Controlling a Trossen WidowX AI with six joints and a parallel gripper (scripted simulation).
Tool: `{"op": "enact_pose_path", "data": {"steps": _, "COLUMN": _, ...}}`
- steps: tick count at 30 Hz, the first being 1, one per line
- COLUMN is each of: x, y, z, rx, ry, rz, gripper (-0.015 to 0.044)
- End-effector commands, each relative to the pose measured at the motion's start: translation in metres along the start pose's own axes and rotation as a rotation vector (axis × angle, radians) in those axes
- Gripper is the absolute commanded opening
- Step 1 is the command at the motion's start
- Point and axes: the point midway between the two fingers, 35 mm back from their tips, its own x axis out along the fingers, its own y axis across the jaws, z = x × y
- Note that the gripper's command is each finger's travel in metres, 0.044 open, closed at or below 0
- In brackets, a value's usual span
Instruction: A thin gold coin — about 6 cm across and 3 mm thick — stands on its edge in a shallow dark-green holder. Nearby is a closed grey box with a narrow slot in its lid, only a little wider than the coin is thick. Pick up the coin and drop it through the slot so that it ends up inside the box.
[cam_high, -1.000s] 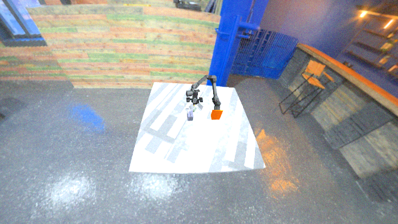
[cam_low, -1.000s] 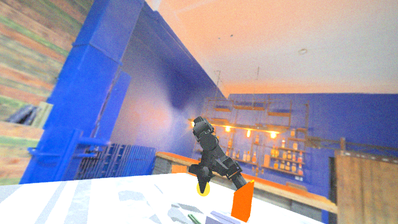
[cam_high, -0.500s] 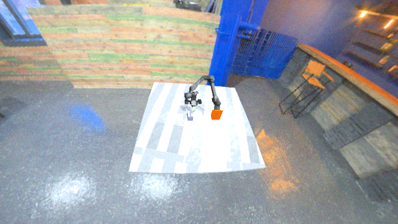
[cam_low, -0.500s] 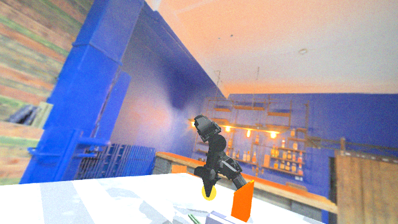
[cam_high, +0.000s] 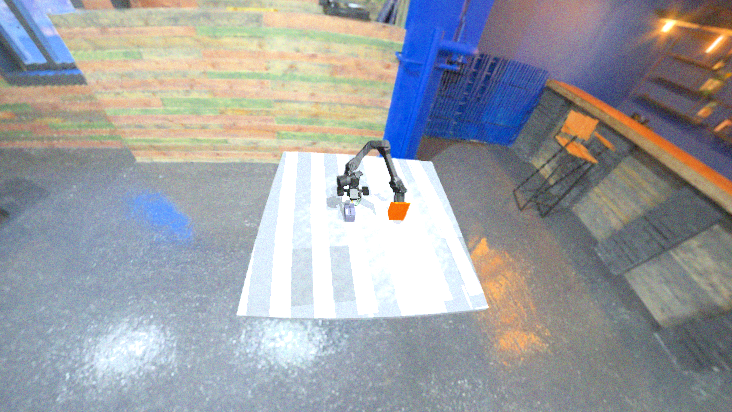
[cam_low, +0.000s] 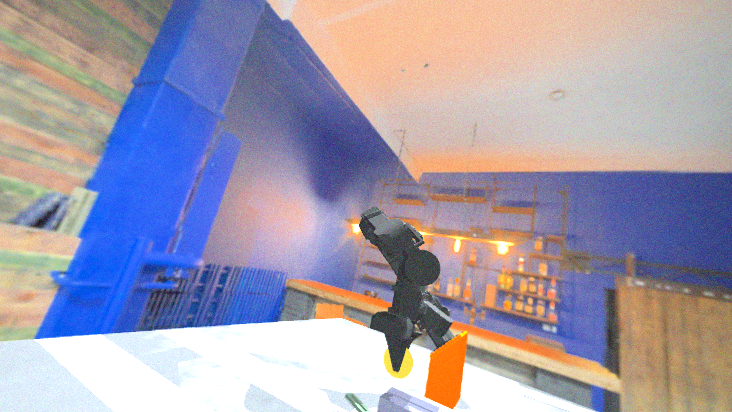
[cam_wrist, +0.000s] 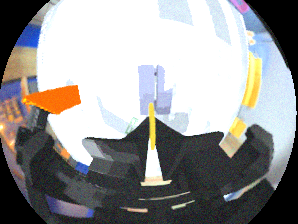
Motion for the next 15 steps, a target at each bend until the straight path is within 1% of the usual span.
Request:
{"op": "enact_pose_path", "data": {"steps": 1, "x": 0.000, "y": -0.004, "z": 0.011, "rx": 0.005, "ry": -0.004, "rz": 0.000, "gripper": 0.0000}}
{"op": "enact_pose_path", "data": {"steps": 11, "x": 0.002, "y": -0.011, "z": 0.036, "rx": 0.006, "ry": 0.001, "rz": -0.001, "gripper": 0.0000}}
{"op": "enact_pose_path", "data": {"steps": 15, "x": 0.002, "y": -0.011, "z": 0.035, "rx": 0.003, "ry": 0.004, "rz": -0.001, "gripper": 0.0000}}
